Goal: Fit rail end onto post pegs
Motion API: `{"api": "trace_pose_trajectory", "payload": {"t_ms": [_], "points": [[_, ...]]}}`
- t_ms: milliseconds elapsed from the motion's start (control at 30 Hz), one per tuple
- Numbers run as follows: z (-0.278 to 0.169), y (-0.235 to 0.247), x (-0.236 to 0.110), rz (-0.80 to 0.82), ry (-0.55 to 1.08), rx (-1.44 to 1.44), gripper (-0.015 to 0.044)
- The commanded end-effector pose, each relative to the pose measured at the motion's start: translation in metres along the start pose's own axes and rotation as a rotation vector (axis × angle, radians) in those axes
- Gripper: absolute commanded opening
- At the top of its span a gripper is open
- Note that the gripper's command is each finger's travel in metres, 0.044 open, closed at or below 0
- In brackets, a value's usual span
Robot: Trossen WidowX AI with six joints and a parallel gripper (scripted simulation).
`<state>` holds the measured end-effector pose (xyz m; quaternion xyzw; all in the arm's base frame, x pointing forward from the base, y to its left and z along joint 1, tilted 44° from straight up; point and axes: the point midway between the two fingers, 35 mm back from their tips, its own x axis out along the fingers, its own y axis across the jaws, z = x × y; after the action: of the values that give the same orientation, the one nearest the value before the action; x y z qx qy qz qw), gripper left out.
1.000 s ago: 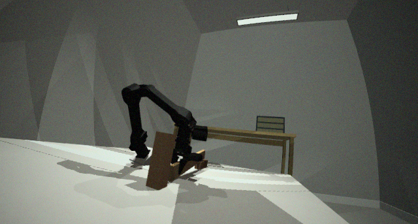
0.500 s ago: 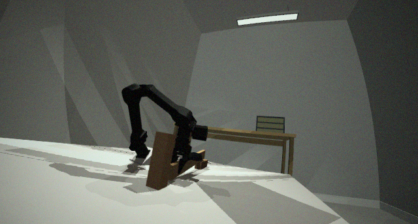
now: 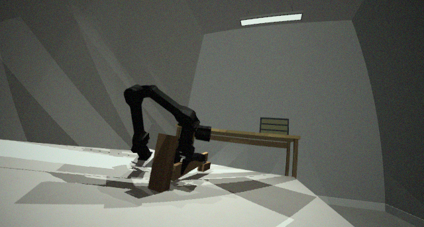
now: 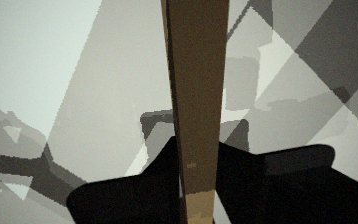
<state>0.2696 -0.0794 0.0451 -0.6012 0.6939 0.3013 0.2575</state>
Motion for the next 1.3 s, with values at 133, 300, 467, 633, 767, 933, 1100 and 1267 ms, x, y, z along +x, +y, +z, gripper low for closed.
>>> {"api": "trace_pose_trajectory", "payload": {"t_ms": [133, 300, 467, 633, 767, 933, 1100, 1267], "points": [[0.003, -0.003, -0.008, -0.012, -0.011, -0.003, 0.0000], [0.003, -0.004, -0.011, -0.012, -0.011, -0.003, 0.0000], [0.003, -0.004, -0.013, -0.012, -0.011, -0.003, 0.0000], [0.003, -0.004, -0.016, -0.012, -0.011, -0.003, 0.0000], [0.003, -0.004, -0.018, -0.012, -0.011, -0.003, 0.0000], [0.003, -0.004, -0.020, -0.012, -0.011, -0.003, 0.0000], [0.003, -0.004, -0.023, -0.012, -0.011, -0.003, 0.0000], [0.003, -0.004, -0.025, -0.012, -0.011, -0.003, 0.0000]]}}
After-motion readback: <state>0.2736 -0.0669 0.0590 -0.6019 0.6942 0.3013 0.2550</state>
